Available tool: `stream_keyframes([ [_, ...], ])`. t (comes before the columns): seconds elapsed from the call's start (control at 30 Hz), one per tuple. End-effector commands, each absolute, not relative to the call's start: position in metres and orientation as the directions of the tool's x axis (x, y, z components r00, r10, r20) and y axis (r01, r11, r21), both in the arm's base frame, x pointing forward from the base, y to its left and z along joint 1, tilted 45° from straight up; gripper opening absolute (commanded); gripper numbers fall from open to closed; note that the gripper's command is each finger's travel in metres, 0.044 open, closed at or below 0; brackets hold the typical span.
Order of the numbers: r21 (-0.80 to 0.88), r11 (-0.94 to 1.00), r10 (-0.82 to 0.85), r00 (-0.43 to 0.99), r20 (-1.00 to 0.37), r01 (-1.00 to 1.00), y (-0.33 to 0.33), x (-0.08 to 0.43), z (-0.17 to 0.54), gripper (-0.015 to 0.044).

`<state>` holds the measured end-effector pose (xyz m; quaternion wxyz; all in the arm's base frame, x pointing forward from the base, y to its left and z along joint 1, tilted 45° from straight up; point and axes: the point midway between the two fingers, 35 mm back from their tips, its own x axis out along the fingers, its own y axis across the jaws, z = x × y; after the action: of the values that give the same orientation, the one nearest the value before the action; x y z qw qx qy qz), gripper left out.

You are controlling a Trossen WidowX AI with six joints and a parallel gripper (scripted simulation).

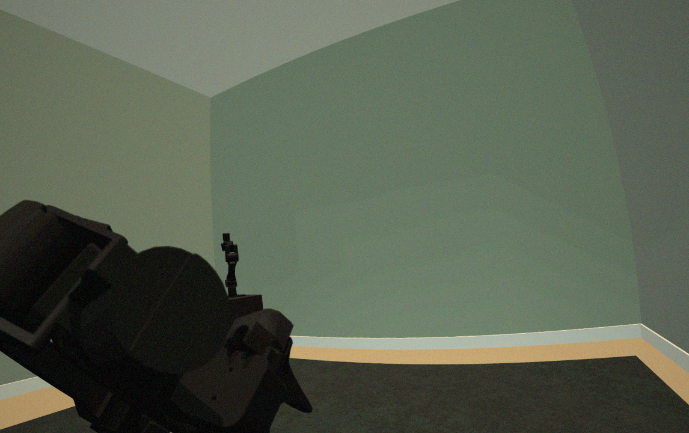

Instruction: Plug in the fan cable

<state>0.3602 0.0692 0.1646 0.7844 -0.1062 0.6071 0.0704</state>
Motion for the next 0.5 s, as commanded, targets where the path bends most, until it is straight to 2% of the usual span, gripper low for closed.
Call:
stream_keyframes([
  [0.0,-0.195,0.973,-0.18,0.123,-0.976,-0.12,0.101,0.348,0.132,0.044],
  [0.17,-0.456,0.89,-0.457,0.035,-0.889,0.028,0.139,0.324,0.095,0.044],
  [0.4,-0.669,0.731,-0.682,0.097,-0.725,0.139,0.172,0.301,0.071,0.044],
  [0.47,-0.677,0.722,-0.691,0.103,-0.715,0.145,0.174,0.3,0.07,0.044],
])
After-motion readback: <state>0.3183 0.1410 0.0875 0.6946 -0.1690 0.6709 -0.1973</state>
